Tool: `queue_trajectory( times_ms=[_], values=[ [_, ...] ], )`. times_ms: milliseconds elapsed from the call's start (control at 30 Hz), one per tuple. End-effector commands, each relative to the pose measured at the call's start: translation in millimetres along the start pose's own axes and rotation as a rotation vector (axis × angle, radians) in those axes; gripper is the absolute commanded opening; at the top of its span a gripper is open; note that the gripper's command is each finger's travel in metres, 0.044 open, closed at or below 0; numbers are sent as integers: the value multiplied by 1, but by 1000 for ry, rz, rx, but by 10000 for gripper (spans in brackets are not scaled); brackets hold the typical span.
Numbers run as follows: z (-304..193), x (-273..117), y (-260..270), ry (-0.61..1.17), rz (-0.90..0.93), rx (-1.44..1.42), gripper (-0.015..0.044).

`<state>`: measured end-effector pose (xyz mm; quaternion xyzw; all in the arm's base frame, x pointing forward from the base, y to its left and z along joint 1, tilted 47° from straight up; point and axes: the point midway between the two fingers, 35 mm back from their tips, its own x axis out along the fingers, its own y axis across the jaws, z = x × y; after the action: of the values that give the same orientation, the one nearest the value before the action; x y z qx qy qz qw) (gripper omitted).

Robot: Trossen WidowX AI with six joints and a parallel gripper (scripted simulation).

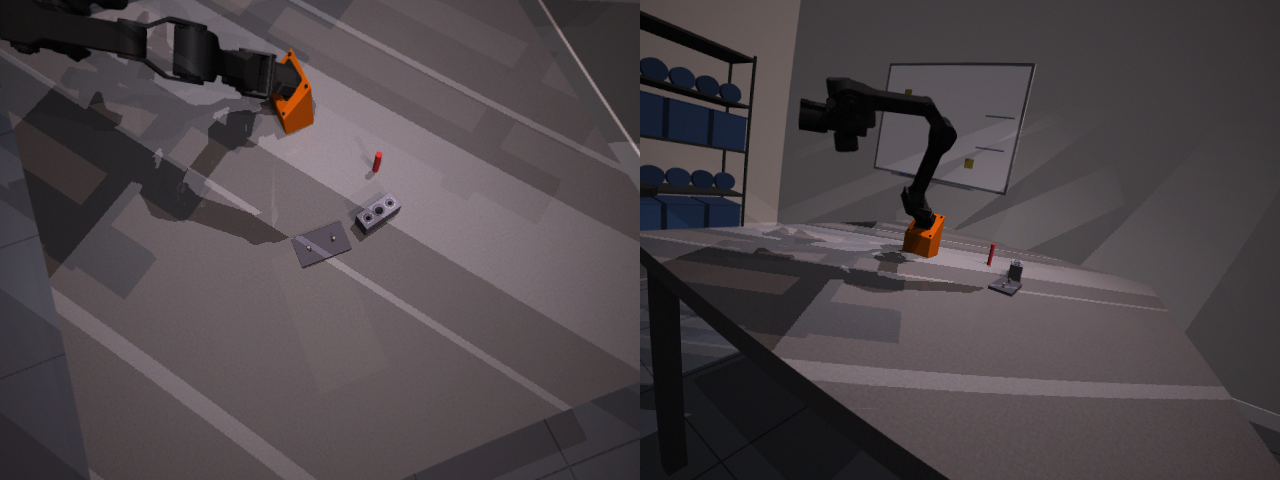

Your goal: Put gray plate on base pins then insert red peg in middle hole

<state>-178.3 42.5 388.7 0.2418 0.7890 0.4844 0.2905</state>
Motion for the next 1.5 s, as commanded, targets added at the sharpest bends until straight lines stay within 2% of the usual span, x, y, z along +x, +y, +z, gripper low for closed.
queue_trajectory(
  times_ms=[0,167,333,567,767,933,1100,1300,1467],
  values=[
    [0,0,0,0,0,0,426],
    [-33,-15,-24,142,-98,-124,440],
    [-81,-54,-68,351,-205,-320,440],
    [-117,-139,-133,655,-305,-607,440],
    [-113,-220,-176,908,-397,-814,440],
    [-86,-287,-210,1105,-379,-1019,440],
    [-36,-353,-239,1316,-322,-1232,440],
    [54,-416,-265,1578,-188,-1484,440],
    [145,-445,-277,1788,-20,-1674,440]
  ],
)
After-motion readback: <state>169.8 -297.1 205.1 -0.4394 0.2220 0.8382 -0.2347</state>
